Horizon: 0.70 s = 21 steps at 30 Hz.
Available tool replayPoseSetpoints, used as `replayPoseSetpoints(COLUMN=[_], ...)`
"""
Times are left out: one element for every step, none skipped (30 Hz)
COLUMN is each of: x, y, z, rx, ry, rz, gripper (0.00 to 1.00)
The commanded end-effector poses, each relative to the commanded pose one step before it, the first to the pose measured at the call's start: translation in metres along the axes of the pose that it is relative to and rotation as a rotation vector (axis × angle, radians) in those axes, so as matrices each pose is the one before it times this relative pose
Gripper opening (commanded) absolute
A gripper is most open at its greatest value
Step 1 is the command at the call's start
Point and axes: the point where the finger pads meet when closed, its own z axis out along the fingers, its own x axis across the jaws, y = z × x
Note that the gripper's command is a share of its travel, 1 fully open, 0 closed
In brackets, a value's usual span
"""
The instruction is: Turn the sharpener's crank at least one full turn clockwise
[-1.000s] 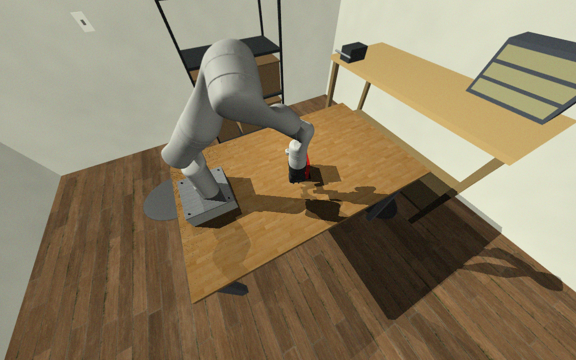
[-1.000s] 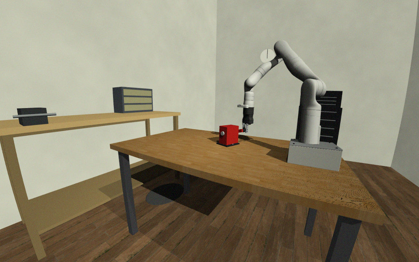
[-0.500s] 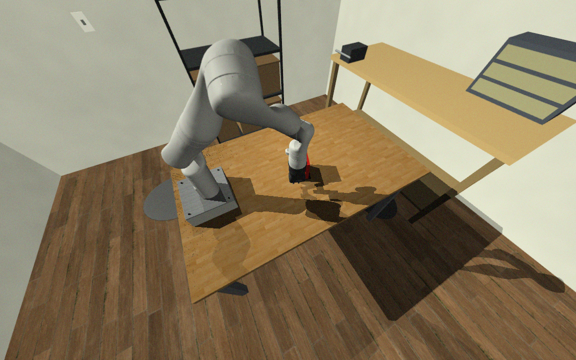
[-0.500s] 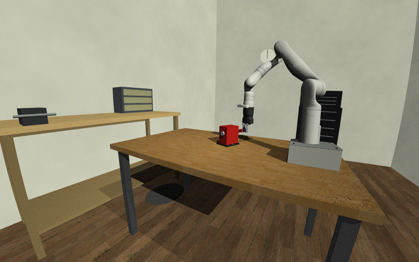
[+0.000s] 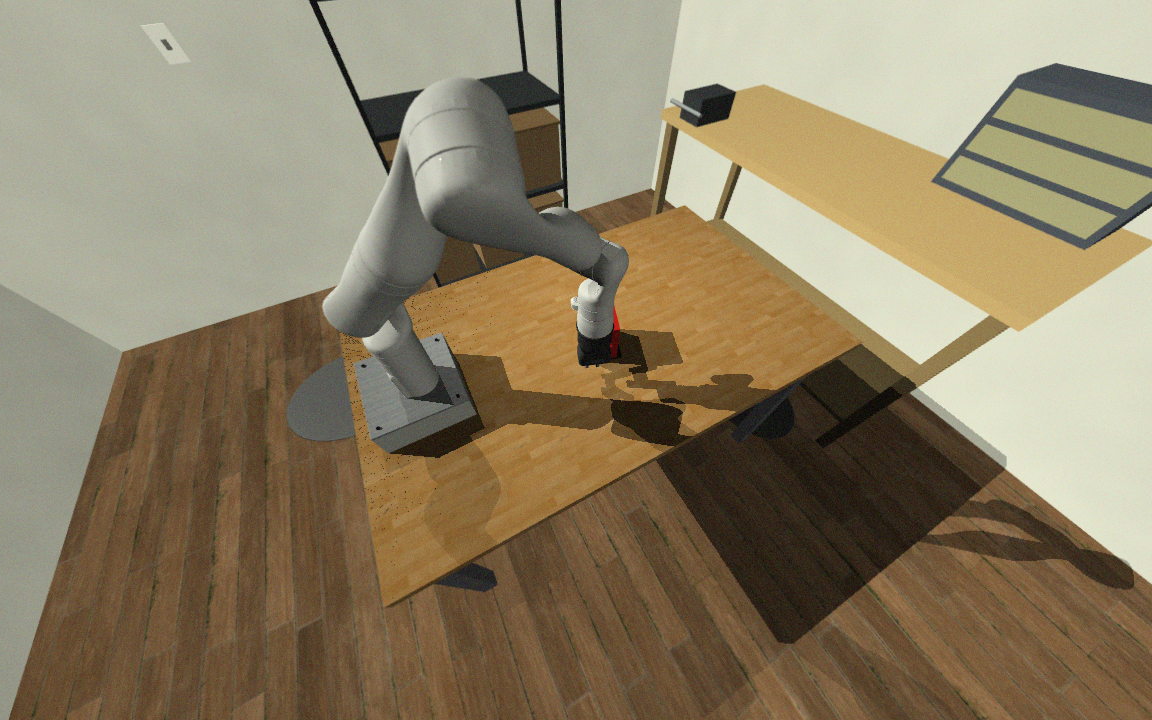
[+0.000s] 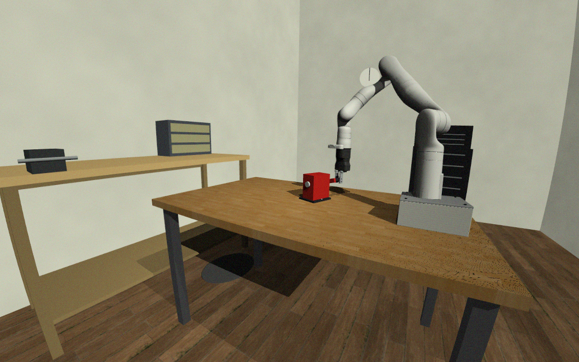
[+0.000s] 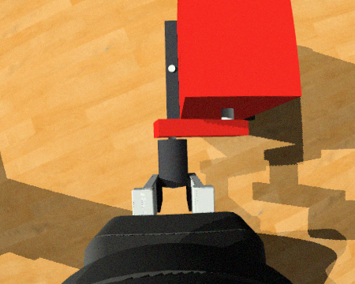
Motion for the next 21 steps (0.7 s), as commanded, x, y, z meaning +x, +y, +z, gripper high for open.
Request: replayPoseSetpoints(x=[0.00176, 0.0, 0.0, 0.0, 0.0, 0.00002, 0.00004, 0.00019, 0.00042, 0.00054, 0.00065, 0.00073, 0.00079, 0.00087, 0.00109, 0.00137, 0.0, 0.0, -0.00081, 0.00256, 0.00113], y=[-0.00009, 0.0, 0.0, 0.0, 0.0, 0.0, 0.0, 0.0, 0.0, 0.0, -0.00001, -0.00001, -0.00001, -0.00001, -0.00001, -0.00001, 0.0, 0.0, 0.0, -0.00003, -0.00001], z=[-0.00318, 0.0, 0.0, 0.0, -0.00001, -0.00003, -0.00009, -0.00019, -0.00034, -0.00047, -0.0006, -0.00074, -0.00088, -0.00103, -0.00117, -0.0013, 0.0, 0.0, -0.00083, -0.00185, -0.00141], rx=[0.00187, 0.0, 0.0, 0.0, 0.0, 0.0, 0.0, 0.00001, 0.00003, 0.00004, 0.00005, 0.00006, 0.00006, 0.00007, 0.00008, 0.00009, 0.0, 0.0, -0.00017, 0.00025, 0.00001], ry=[0.00282, 0.0, 0.0, 0.0, 0.0, 0.0, 0.0, 0.00018, 0.00048, 0.0006, 0.00069, 0.00071, 0.00072, 0.00075, 0.00093, 0.00116, 0.0, 0.0, -0.0025, 0.00285, 0.00019], rz=[0.00368, 0.0, 0.0, 0.0, 0.0, 0.0, 0.0, 0.00004, 0.00012, 0.00015, 0.00017, 0.00017, 0.00017, 0.00018, 0.00022, 0.00029, 0.0, 0.0, -0.00065, 0.00071, 0.00004], gripper=[0.0, 0.0, 0.0, 0.0, 0.0, 0.0, 0.0, 0.0, 0.0, 0.0, 0.0, 0.0, 0.0, 0.0, 0.0, 0.0, 0.0, 0.0, 0.0, 0.0, 0.0])
